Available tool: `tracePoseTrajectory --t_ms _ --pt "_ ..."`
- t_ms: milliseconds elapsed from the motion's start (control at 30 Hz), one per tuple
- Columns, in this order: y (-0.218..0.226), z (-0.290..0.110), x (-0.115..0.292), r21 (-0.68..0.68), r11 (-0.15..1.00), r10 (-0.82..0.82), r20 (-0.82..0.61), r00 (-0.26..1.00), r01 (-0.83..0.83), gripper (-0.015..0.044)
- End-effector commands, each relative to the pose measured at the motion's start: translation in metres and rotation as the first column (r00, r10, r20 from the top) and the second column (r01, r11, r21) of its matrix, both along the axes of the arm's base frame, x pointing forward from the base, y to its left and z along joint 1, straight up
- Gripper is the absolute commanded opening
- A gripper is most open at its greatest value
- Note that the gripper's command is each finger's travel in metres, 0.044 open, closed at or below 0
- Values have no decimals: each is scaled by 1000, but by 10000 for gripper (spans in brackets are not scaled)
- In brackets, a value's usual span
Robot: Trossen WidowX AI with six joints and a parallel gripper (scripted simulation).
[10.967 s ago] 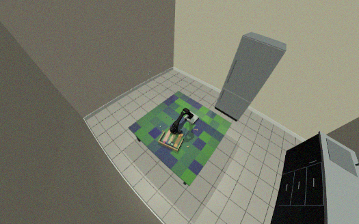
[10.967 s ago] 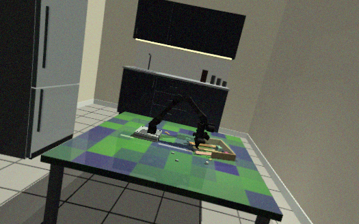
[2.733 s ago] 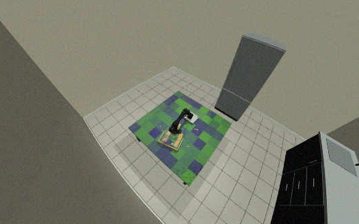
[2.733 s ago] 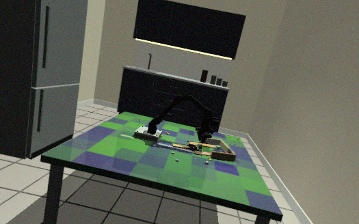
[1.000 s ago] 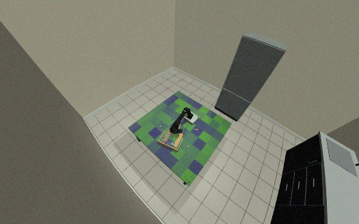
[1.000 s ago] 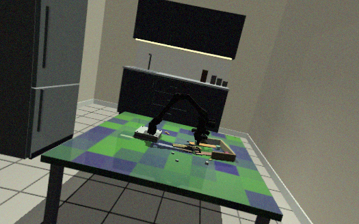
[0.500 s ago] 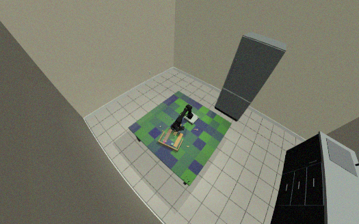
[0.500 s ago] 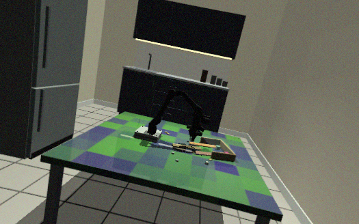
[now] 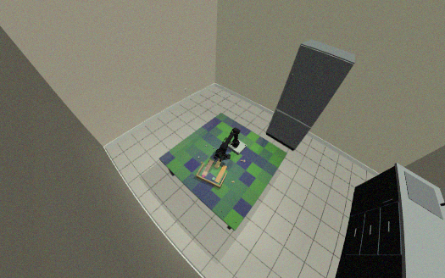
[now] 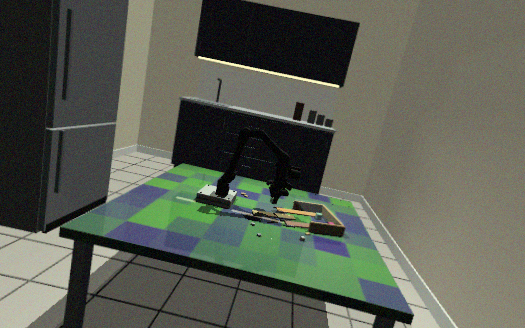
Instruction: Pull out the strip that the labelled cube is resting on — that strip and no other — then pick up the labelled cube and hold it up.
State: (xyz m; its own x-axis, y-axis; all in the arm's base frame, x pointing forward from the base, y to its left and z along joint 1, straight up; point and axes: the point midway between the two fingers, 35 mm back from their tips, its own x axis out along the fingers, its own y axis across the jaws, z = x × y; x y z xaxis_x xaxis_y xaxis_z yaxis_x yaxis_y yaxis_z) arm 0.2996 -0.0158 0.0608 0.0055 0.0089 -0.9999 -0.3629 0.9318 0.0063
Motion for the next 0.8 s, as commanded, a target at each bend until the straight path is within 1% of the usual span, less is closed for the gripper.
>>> tracePoseTrajectory --t_ms 0,767 --pt "-1 22 3 -4 1000 -3 21 1000 3 0" --pt "-1 26 2 -4 1000 -3 21 1000 3 0"
